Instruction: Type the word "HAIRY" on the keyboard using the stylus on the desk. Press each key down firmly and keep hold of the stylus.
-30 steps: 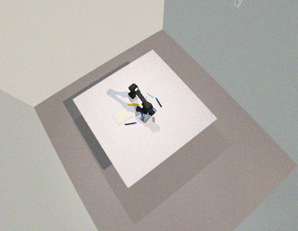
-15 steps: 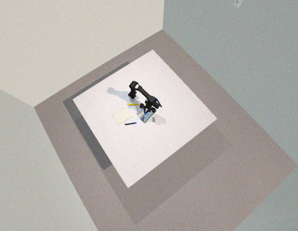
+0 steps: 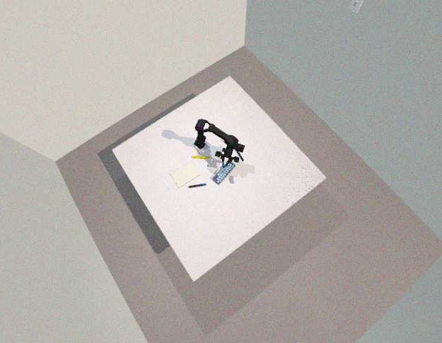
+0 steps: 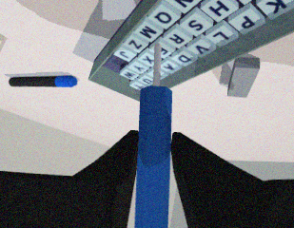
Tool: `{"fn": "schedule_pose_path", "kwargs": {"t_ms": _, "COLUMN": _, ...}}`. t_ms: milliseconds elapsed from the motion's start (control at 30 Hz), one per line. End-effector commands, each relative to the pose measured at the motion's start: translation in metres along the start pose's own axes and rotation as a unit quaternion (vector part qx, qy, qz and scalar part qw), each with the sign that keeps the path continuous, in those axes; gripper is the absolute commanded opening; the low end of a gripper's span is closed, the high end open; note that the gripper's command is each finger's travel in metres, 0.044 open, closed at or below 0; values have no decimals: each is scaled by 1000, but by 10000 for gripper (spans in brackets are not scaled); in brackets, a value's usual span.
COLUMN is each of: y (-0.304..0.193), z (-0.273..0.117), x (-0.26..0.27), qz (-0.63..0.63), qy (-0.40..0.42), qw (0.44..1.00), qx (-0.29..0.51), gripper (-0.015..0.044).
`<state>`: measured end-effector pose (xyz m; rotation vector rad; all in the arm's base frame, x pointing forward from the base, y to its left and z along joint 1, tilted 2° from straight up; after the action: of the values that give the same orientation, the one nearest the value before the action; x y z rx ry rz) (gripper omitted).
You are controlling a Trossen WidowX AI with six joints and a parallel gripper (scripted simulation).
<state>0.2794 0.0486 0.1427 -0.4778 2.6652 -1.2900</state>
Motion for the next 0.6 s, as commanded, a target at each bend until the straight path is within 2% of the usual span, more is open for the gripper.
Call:
{"fn": "schedule_pose_path", "kwargs": {"t_ms": 0, "y": 7, "z": -16, "x": -1, "qz": 29, "qy": -43, "qw": 998, "qx": 44, "gripper": 0}}
{"fn": "schedule_pose_path", "kwargs": {"t_ms": 200, "y": 14, "z": -32, "x": -1, "qz": 57, "qy": -88, "qw": 991, "qx": 79, "gripper": 0}}
{"fn": "schedule_pose_path", "kwargs": {"t_ms": 567, "y": 31, "z": -18, "x": -2, "qz": 57, "qy": -88, "qw": 991, "qx": 79, "gripper": 0}}
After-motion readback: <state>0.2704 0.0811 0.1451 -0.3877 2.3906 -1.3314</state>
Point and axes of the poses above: the point midway between the two fingers, 35 mm back from their tips, its own z axis out along the fingers, its own x axis across the jaws, y = z × x, the point moved 7 cm from there along -z, back along the fingers, and after that the axes turned 12 degrees about z, right-handed, at the moved point
